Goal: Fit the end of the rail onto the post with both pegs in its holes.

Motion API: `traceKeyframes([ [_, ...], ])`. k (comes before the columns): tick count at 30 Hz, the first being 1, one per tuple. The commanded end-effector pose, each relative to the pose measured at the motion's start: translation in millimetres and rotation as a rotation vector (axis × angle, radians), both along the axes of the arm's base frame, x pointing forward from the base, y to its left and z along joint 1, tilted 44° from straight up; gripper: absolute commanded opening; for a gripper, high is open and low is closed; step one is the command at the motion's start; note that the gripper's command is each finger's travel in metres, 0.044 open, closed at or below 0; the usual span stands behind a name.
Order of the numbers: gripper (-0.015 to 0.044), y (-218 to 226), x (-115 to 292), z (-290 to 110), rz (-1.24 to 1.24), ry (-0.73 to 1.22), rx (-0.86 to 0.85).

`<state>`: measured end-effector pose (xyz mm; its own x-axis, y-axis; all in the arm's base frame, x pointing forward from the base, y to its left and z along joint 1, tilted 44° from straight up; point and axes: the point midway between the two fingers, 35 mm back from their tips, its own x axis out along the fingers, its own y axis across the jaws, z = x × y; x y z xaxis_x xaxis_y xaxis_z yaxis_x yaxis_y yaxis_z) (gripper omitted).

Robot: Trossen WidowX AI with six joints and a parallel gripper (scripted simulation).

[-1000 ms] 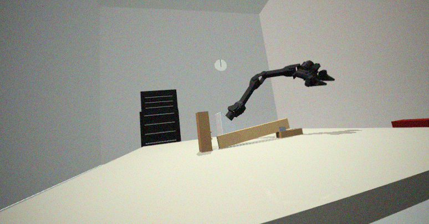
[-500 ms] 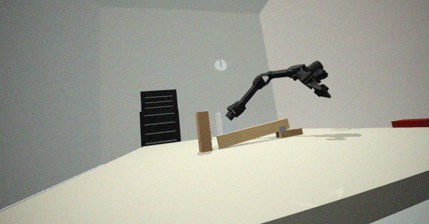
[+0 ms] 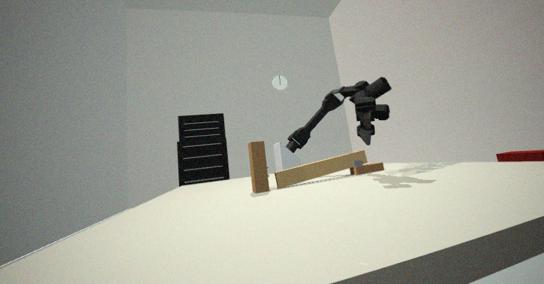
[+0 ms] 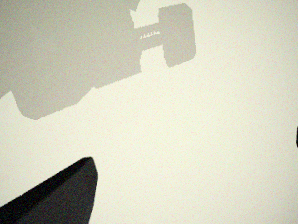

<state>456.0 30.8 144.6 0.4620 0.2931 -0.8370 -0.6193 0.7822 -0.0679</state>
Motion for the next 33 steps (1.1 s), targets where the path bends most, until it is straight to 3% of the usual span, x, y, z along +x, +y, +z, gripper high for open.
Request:
traceKeyframes([
  [1, 0.044, -40, -20, -56, 0.191, 0.068, -0.049],
  [11, 0.044, -97, -88, -151, 0.578, 0.094, 0.0],
  [19, 0.044, -116, -159, -202, 0.829, -0.052, 0.126],
  [22, 0.044, -117, -176, -210, 0.876, -0.113, 0.157],
  [33, 0.044, -114, -178, -210, 0.876, -0.113, 0.157],
])
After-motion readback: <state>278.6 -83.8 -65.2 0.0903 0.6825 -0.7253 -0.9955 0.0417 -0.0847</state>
